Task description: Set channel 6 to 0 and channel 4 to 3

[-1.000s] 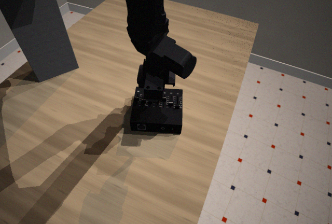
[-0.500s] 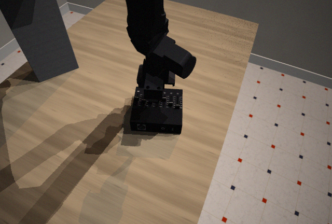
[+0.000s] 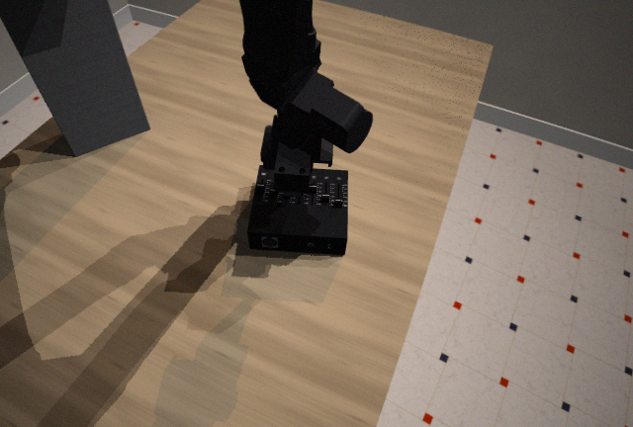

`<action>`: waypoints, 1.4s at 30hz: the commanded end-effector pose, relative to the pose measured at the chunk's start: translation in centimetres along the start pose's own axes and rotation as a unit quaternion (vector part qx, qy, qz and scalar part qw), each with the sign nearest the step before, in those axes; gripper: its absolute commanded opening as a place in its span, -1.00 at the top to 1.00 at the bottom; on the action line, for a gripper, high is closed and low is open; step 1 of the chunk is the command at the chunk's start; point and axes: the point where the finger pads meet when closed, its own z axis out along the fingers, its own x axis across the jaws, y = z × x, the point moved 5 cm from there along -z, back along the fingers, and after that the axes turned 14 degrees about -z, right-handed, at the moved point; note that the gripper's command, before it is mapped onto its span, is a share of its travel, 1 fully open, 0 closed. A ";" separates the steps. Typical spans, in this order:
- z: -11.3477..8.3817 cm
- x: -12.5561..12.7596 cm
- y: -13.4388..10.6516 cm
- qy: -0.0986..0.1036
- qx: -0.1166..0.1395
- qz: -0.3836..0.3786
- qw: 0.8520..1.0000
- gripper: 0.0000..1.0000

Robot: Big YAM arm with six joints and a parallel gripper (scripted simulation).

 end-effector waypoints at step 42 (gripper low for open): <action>1.9 0.3 0.6 0.004 -0.007 -0.001 1.000 1.00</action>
